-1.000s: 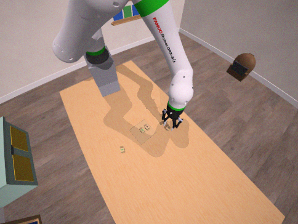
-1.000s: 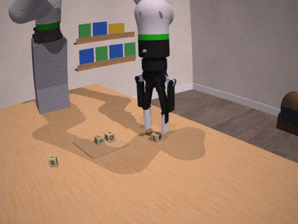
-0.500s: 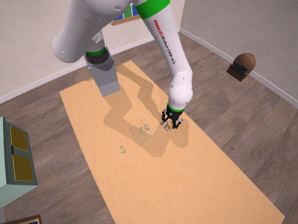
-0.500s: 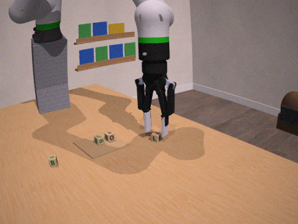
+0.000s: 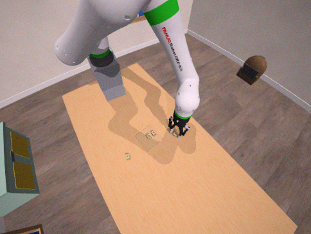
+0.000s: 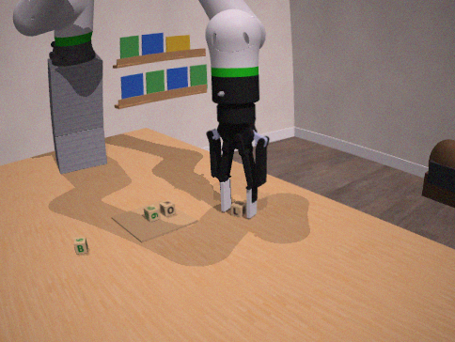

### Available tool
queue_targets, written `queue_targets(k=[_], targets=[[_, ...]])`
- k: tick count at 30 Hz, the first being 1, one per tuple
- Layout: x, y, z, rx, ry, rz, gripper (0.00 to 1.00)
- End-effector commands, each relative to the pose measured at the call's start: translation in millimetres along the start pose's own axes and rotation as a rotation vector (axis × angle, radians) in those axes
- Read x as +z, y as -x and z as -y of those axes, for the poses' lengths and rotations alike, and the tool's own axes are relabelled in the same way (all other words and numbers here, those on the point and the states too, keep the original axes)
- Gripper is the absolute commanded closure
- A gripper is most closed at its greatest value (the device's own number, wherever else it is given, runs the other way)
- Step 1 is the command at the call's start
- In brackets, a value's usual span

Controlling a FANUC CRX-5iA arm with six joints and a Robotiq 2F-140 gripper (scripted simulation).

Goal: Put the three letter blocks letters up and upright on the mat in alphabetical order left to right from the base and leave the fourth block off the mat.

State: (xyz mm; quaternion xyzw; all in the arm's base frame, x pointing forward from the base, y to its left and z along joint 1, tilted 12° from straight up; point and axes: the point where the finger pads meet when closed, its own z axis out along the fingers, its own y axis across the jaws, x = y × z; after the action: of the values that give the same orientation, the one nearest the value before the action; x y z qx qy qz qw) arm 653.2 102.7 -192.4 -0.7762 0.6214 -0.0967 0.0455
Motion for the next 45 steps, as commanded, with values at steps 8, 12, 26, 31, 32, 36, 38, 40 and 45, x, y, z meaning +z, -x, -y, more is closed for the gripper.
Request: queue_targets(k=[8,12,26,31,32,36,38,40,45], targets=[[1.6,0.0,0.2,0.000,0.000,0.000,0.63],[1.6,0.0,0.2,0.000,0.000,0.000,0.75],[1.6,0.0,0.2,0.000,0.000,0.000,0.75],[1.6,0.0,0.2,0.000,0.000,0.000,0.87],[1.6,0.0,0.2,0.000,0.000,0.000,0.87],[1.6,0.0,0.2,0.000,0.000,0.000,0.87],[1.6,0.0,0.2,0.000,0.000,0.000,0.87],[1.6,0.0,0.2,0.000,0.000,0.000,0.87],[1.6,0.0,0.2,0.000,0.000,0.000,0.87]])
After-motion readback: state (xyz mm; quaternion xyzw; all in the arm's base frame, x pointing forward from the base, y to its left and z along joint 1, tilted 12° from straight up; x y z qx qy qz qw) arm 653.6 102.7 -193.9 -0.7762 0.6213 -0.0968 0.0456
